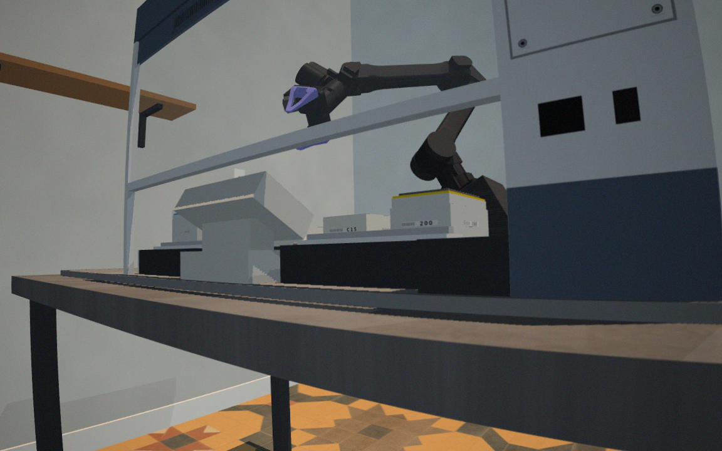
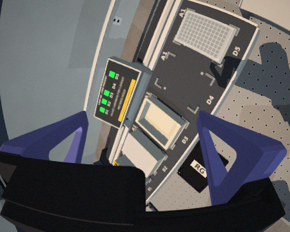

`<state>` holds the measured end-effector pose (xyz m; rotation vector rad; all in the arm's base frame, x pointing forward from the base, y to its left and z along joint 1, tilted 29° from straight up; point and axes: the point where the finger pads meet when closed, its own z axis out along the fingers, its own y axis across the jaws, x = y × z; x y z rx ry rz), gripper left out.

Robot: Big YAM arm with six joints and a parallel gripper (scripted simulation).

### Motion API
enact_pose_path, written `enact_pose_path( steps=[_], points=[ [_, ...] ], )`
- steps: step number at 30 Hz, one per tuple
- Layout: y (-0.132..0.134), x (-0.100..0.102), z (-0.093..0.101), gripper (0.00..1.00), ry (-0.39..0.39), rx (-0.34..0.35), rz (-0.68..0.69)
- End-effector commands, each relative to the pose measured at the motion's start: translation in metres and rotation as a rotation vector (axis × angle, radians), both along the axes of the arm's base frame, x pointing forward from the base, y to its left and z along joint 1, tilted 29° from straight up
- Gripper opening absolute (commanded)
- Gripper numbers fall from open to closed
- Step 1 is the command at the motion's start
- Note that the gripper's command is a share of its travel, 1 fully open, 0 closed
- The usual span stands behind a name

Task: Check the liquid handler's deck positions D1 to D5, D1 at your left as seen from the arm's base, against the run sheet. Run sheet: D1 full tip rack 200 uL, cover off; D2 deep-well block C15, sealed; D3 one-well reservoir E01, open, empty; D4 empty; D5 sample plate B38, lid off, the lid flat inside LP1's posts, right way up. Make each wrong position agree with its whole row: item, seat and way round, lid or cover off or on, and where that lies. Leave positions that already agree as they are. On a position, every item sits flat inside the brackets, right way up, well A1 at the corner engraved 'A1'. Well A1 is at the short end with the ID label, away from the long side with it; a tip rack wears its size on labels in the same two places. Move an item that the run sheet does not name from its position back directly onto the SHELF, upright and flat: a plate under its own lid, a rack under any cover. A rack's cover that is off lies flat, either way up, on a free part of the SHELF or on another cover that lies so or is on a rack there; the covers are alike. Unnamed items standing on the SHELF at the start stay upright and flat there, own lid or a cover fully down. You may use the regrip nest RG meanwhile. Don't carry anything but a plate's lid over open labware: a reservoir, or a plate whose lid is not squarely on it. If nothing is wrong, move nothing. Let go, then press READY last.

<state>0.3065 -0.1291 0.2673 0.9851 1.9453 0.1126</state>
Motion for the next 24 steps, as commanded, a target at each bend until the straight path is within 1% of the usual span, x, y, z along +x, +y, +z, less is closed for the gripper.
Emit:
enact_pose_path(
  steps=[1, 2, 3, 4, 6, 9, 11, 12, 13, 15, 17, 19, 21, 24],
  points=[
    [0.016, -0.004, 0.014, 1.00, 0.019, -0.061, 0.066],
    [0.020, -0.007, 0.004, 1.00, 0.047, -0.064, 0.076],
    [0.024, -0.010, -0.002, 1.00, 0.068, -0.069, 0.085],
    [0.028, -0.012, -0.004, 1.00, 0.084, -0.077, 0.094],
    [0.035, -0.015, 0.003, 1.00, 0.097, -0.099, 0.111],
    [0.047, -0.024, -0.016, 1.00, 0.164, -0.116, 0.139],
    [0.047, -0.024, -0.016, 1.00, 0.164, -0.116, 0.139],
    [0.049, -0.016, 0.010, 1.00, 0.143, -0.134, 0.145],
    [0.053, -0.019, 0.009, 1.00, 0.152, -0.143, 0.154],
    [0.062, -0.030, -0.013, 1.00, 0.206, -0.151, 0.173],
    [0.069, -0.035, -0.023, 1.00, 0.242, -0.149, 0.178],
    [0.077, -0.039, -0.034, 1.00, 0.291, -0.162, 0.198],
    [0.085, -0.043, -0.039, 1.00, 0.329, -0.178, 0.216],
    [0.097, -0.048, -0.042, 1.00, 0.368, -0.202, 0.243]
  ],
)
